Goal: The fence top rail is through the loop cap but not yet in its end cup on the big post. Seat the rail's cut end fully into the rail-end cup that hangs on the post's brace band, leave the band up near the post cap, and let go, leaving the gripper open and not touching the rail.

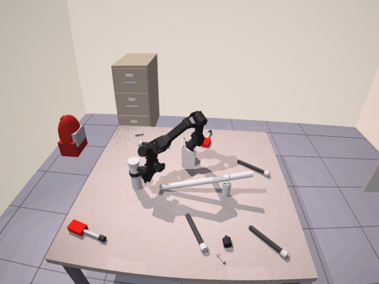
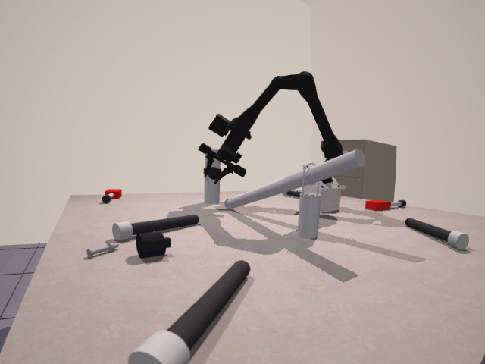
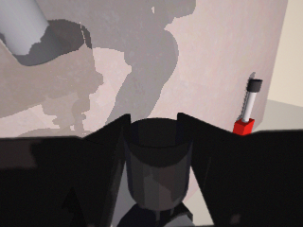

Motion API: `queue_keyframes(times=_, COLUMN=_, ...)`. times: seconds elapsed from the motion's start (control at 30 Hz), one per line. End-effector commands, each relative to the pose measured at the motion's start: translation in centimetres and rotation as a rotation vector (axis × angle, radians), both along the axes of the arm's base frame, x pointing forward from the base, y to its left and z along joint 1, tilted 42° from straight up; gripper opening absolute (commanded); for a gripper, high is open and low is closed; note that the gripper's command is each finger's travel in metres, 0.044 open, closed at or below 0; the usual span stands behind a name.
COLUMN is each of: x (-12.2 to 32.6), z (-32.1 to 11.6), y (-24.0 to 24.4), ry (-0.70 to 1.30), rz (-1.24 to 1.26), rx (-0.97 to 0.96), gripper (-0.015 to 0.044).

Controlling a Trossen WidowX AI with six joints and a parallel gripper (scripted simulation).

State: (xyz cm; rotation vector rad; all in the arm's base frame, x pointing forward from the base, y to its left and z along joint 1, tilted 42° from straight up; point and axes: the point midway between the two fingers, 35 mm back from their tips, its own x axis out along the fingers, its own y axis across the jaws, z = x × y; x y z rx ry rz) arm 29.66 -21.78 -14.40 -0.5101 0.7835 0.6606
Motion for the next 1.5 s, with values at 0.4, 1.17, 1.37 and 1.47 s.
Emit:
queue_keyframes(times=0.4, x=-1.2, z=0.2, y=0.5, ry=-0.075, rz=0.094, rx=-0.014, gripper=0.0)
queue_keyframes(times=1.17, x=-2.4, z=0.3, y=0.8, ry=-0.165, rz=0.2, rx=-0.029, gripper=0.0)
queue_keyframes(times=1.37, x=-3.0, z=0.3, y=0.9, ry=-0.2, rz=0.242, rx=-0.035, gripper=0.0)
queue_keyframes(times=1.47, x=-3.0, z=0.3, y=0.9, ry=-0.206, rz=0.25, rx=-0.036, gripper=0.0)
